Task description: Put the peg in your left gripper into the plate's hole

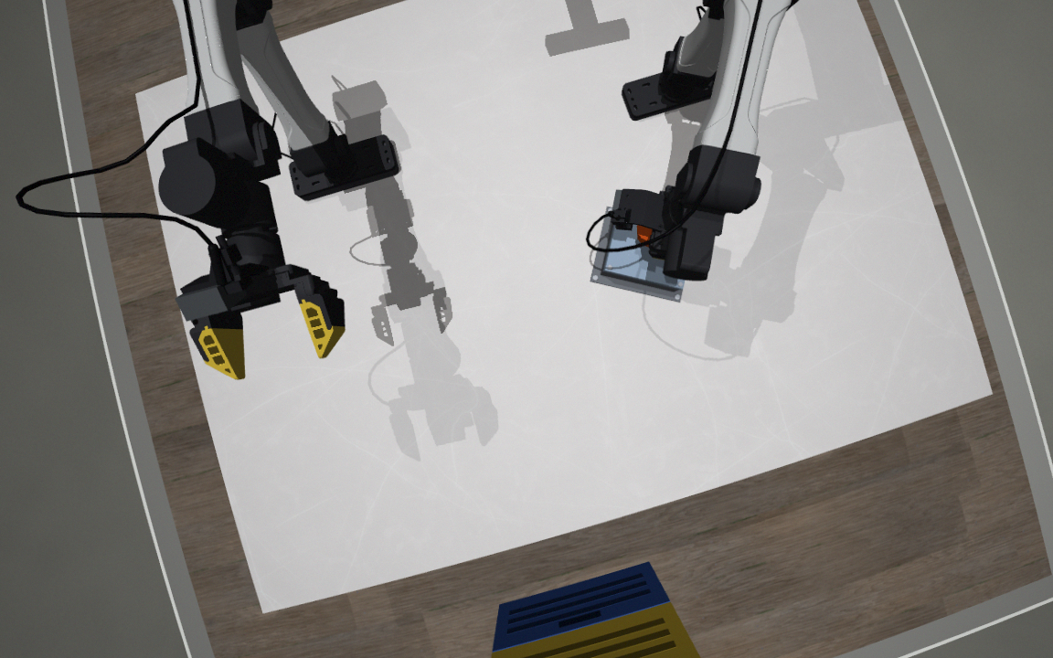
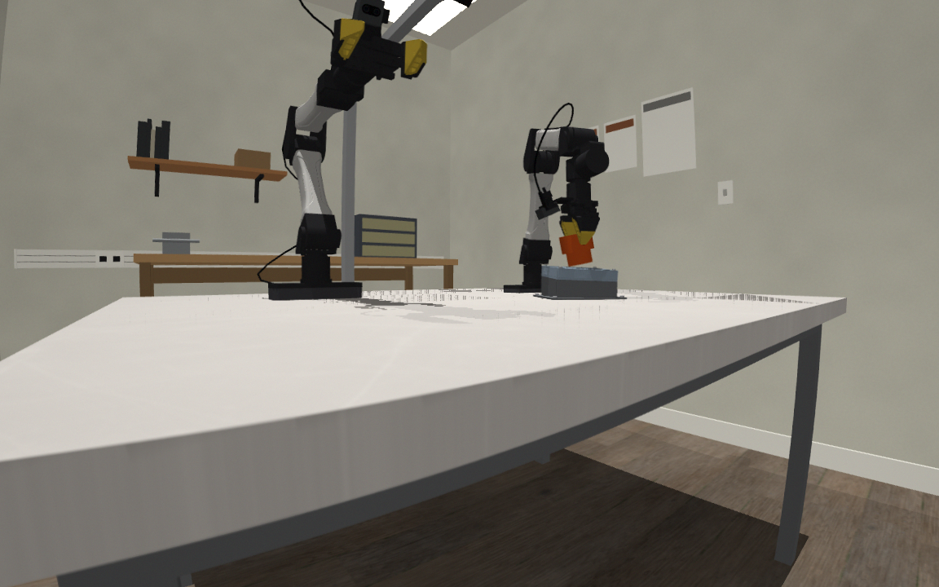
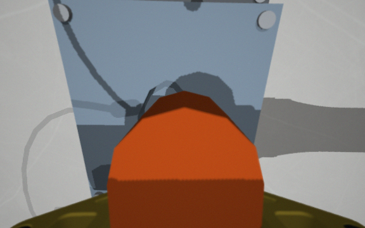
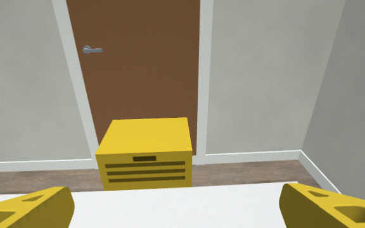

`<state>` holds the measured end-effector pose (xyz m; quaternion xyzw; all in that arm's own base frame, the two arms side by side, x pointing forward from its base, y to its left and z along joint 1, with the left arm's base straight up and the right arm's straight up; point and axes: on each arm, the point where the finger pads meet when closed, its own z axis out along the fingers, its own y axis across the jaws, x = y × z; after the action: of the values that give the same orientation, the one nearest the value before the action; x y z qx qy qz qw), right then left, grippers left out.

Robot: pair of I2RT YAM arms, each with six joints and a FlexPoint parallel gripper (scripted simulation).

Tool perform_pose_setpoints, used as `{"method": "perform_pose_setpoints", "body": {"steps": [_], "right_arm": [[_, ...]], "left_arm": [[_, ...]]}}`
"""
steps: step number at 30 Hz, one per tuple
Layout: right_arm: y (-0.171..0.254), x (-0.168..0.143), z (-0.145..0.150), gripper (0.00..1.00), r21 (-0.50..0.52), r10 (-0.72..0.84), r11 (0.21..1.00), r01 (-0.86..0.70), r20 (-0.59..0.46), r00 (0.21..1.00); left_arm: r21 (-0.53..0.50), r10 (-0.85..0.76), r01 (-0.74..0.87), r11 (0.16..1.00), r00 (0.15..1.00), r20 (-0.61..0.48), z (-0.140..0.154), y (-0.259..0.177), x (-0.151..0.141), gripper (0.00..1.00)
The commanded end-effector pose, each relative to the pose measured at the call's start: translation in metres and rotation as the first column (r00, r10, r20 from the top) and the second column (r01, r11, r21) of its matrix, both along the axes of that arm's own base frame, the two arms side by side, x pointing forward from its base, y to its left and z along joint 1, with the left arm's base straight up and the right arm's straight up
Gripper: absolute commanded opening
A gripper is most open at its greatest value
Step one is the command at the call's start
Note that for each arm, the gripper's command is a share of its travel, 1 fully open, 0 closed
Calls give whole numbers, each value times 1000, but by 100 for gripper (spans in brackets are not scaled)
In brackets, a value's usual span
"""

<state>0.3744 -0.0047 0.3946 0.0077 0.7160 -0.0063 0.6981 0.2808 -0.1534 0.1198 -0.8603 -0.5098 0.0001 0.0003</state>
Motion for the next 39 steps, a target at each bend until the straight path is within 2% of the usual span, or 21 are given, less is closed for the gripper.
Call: {"method": "perform_pose_setpoints", "body": {"steps": [1,17,18,19,22,25,32,39], "right_arm": [[0,-2,9,100,-2,-1,1000,1,24,1000],[0,-2,9,100,-2,-1,1000,1,24,1000],[0,-2,9,100,-2,-1,1000,1,24,1000],[0,-2,9,100,-2,-1,1000,1,25,1000],[0,-3,10,100,-2,-1,1000,1,26,1000],[1,-3,8,100,-10,8,1000,-8,17,1000],[19,-5,-9,100,-76,114,990,-118,-57,992],[27,-8,-14,100,-63,128,989,-133,-75,989]], "left_arm": [[-8,1,-1,1000,1000,12,4,-1,1,3],[-8,1,-1,1000,1000,12,4,-1,1,3],[-19,1,-1,1000,999,34,10,-2,4,14],[-30,2,0,1000,998,55,15,-4,7,3],[-37,2,0,999,998,68,18,-4,7,0],[-35,2,0,999,998,64,24,-3,6,33],[-20,1,-1,1000,999,35,44,-1,2,34],[-12,1,-1,1000,1000,21,53,1,-2,34]]}}
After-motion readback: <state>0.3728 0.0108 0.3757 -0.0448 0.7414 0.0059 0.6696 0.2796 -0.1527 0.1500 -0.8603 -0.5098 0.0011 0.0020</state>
